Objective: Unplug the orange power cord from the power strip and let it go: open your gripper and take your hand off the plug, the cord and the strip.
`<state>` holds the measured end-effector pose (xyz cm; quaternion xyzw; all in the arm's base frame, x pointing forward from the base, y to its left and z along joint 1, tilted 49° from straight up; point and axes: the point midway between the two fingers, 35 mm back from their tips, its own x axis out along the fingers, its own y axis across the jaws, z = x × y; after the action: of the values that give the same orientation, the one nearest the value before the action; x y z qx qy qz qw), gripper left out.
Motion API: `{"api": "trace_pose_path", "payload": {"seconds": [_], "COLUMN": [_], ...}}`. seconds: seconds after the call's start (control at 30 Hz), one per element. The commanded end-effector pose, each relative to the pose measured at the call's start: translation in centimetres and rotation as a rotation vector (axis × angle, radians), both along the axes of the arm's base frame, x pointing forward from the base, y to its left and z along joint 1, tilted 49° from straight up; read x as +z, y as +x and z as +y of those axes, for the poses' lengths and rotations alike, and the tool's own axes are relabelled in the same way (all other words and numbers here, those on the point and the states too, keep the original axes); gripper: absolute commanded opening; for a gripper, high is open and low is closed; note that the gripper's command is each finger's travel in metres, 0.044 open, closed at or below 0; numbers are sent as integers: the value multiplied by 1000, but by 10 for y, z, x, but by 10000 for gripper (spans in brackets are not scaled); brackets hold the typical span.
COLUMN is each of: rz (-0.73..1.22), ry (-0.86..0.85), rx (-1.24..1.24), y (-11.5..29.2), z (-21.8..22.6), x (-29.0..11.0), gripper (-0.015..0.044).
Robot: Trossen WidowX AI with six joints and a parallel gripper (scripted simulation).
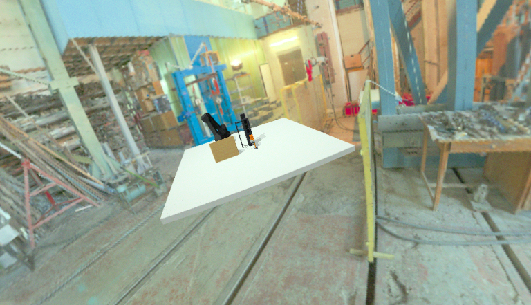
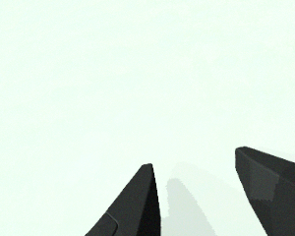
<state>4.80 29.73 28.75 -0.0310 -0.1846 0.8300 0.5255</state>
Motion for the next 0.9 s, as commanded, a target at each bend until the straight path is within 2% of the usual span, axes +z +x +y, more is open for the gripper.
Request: {"api": "trace_pose_path", "payload": {"seconds": [0.0,0.23,0.47,0.63,0.87], "rz": [92,193,327,473,692], "ry": [-47,-114,-211,-303,-417], "rx": [-167,-399,-641,-861,-1124], "y": [53,130,212,281,350], "z": [3,-7,-32,-76,-154], "x": [6,3,-16,-42,-84], "gripper": [160,160,160,160,160]}}
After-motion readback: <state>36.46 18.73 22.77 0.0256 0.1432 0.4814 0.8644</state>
